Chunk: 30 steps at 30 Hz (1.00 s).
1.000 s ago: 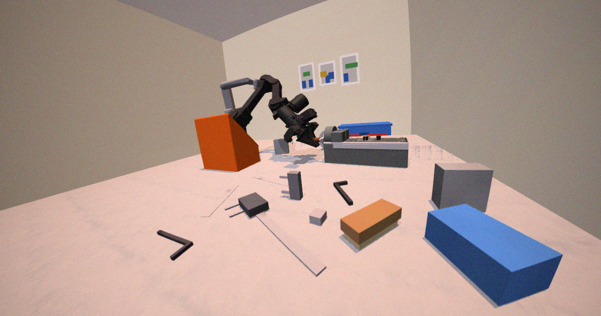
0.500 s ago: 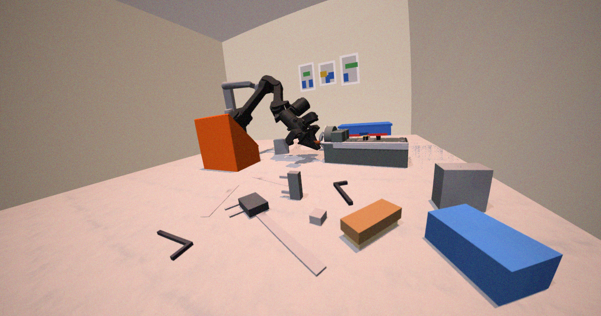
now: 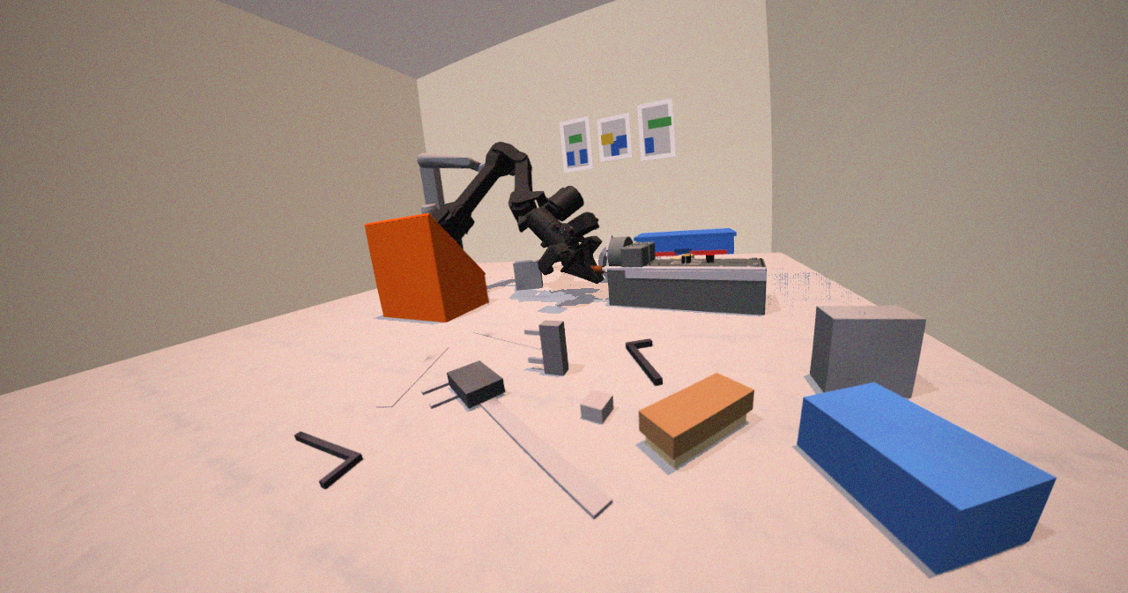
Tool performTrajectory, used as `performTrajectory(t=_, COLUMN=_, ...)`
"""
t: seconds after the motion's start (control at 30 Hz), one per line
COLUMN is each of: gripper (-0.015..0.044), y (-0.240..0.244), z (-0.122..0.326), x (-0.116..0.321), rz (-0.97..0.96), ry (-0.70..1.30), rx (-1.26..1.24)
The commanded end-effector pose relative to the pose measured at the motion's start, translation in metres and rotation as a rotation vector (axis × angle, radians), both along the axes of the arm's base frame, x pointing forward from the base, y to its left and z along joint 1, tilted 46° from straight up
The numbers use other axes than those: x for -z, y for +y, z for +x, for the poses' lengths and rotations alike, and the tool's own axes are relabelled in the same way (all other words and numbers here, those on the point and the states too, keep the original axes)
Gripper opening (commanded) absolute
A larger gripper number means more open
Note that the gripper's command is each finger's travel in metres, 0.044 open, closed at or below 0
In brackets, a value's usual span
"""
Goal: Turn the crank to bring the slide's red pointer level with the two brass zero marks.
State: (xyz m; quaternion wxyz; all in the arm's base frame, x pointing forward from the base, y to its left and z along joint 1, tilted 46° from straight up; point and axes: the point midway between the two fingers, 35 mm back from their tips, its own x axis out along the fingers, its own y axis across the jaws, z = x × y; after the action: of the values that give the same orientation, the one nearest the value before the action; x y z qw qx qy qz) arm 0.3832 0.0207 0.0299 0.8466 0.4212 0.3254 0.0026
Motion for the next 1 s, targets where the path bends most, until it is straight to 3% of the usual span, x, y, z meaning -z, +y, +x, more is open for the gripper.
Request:
performTrajectory(t=0.0, gripper=0.0, y=0.0087, z=0.0031, x=-0.0028, rz=0.003, ry=-0.004, rx=-0.016)
performTrajectory(t=0.97, gripper=0.0, y=0.0123, z=0.005, x=-0.0067, rz=0.003, ry=-0.005, rx=-0.016)
